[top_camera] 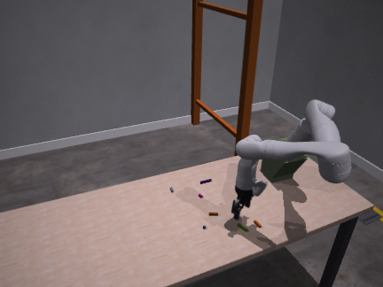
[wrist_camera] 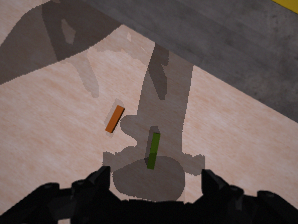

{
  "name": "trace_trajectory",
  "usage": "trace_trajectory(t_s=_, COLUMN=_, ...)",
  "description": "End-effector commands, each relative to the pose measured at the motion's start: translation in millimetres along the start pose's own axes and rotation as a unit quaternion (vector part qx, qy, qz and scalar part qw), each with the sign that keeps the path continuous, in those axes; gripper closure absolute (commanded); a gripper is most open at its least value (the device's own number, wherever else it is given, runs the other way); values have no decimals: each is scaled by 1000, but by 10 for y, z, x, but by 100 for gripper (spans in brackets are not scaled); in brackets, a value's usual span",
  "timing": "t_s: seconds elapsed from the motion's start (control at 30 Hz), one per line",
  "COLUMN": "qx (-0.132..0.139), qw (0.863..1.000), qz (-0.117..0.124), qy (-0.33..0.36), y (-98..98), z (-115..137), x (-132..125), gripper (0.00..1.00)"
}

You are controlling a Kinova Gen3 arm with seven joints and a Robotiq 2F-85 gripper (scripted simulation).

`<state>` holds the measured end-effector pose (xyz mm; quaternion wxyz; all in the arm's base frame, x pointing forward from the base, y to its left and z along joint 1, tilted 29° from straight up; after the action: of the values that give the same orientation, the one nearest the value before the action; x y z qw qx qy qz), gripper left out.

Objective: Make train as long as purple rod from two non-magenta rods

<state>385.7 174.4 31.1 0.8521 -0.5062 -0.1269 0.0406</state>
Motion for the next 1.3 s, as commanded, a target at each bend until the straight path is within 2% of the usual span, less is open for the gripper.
trace_trajectory(t_s=0.0, qx=-2, qw=1000, qz=-3, qy=29, y=-4, z=31, x=-16, gripper=0)
trace_trajectory(t_s=0.47, qx=-3, qw=997, qz=-3, qy=81, y=-2, z=62, x=-62, gripper=0)
trace_trajectory(t_s=0.9, qx=-3, qw=997, qz=-3, qy=83, y=-2, z=67, x=-65, gripper=0)
trace_trajectory(t_s=0.93, qx=-3, qw=997, qz=-3, qy=83, y=-2, z=67, x=-65, gripper=76)
trace_trajectory(t_s=1.27, qx=-3, qw=997, qz=-3, qy=83, y=-2, z=67, x=-65, gripper=76)
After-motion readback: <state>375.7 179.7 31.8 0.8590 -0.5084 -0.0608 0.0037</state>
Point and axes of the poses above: the point where the finger pads meet when closed, its own y axis out along the fingers, its own x axis across the jaws, z = x × y, the point moved 3 cm from there along -y, back along the fingers, and after that the axes turned 13 degrees about y, right-handed, at the moved point
